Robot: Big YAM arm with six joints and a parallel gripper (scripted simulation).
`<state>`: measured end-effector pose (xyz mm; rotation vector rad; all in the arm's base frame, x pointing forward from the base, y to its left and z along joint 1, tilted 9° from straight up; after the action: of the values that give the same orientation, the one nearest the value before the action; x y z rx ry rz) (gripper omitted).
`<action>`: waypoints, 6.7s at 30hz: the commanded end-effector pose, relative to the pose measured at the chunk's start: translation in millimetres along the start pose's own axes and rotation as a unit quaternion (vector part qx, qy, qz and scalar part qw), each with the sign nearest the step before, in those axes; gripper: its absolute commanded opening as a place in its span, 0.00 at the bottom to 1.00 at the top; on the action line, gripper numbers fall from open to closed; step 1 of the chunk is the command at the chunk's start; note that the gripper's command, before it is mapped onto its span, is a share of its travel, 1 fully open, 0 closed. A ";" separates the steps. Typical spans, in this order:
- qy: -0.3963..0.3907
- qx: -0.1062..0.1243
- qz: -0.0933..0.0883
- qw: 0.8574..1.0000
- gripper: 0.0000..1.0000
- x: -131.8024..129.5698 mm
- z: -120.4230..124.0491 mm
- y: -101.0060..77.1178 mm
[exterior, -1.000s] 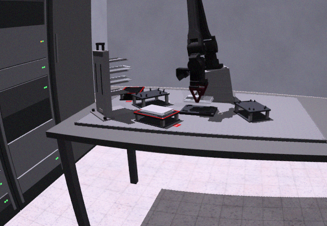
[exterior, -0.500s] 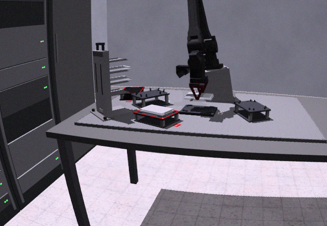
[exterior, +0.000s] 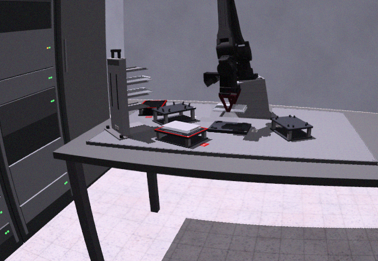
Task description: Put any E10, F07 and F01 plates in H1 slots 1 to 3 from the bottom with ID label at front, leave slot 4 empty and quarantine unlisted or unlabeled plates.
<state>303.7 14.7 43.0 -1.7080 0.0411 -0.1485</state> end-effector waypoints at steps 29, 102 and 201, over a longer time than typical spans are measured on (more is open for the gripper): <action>0.006 0.007 -0.037 0.999 0.86 21.3 4.9 -94.4; -0.077 0.003 -0.045 0.996 0.86 32.4 -34.5 -180.2; -0.452 -0.039 -0.027 0.891 0.86 13.2 -290.2 -183.4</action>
<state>258.2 -231.5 229.4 -1.6209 -0.6605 0.6563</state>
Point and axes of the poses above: the point where the finger pads meet when closed, its own y axis out along the fingers, its own x axis across the jaws, z = x × y, the point moved 10 cm from there along -y, back along the fingers, and after that the axes turned 11 degrees about y, right-handed, at the moved point
